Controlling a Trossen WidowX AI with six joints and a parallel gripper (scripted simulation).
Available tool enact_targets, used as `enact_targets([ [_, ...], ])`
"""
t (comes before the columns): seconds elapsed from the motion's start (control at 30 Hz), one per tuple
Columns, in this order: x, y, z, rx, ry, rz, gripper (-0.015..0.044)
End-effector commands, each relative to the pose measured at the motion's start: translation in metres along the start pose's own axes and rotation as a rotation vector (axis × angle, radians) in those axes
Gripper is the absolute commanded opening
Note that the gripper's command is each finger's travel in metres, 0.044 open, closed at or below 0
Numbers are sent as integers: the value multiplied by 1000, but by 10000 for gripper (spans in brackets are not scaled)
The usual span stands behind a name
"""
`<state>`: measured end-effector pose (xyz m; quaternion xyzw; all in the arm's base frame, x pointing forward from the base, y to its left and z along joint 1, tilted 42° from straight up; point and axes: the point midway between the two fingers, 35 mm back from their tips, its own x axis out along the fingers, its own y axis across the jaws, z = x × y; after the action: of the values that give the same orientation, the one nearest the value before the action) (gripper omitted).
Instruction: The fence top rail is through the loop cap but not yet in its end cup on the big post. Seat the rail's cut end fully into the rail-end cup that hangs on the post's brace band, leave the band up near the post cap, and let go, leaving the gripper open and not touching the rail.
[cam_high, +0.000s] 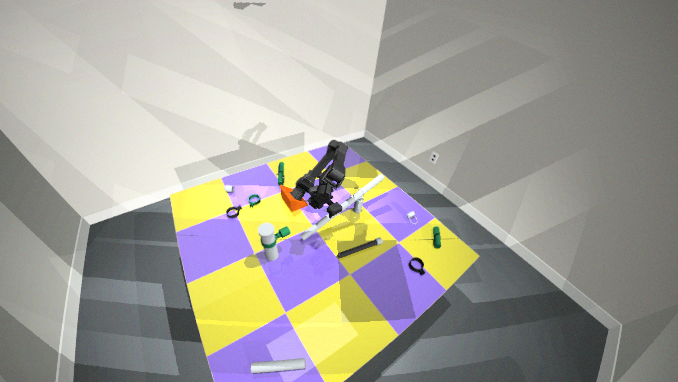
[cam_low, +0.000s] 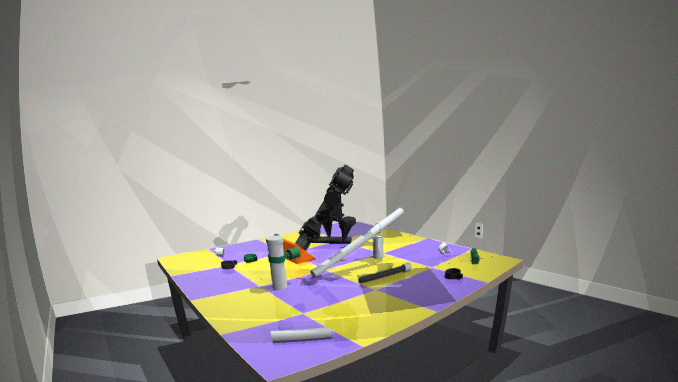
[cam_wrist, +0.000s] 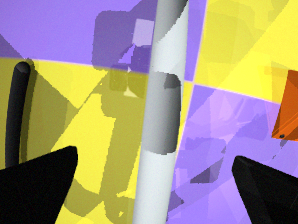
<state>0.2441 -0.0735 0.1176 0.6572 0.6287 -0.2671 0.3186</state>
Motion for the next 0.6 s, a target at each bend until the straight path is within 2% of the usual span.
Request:
enact_targets([
  [0.0, 2, 0, 0, 36, -2, -17, 440],
  [0.27, 35, -1, 0, 35, -1, -16, 440],
  [0.57, 51, -1, 0, 35, -1, -16, 440],
])
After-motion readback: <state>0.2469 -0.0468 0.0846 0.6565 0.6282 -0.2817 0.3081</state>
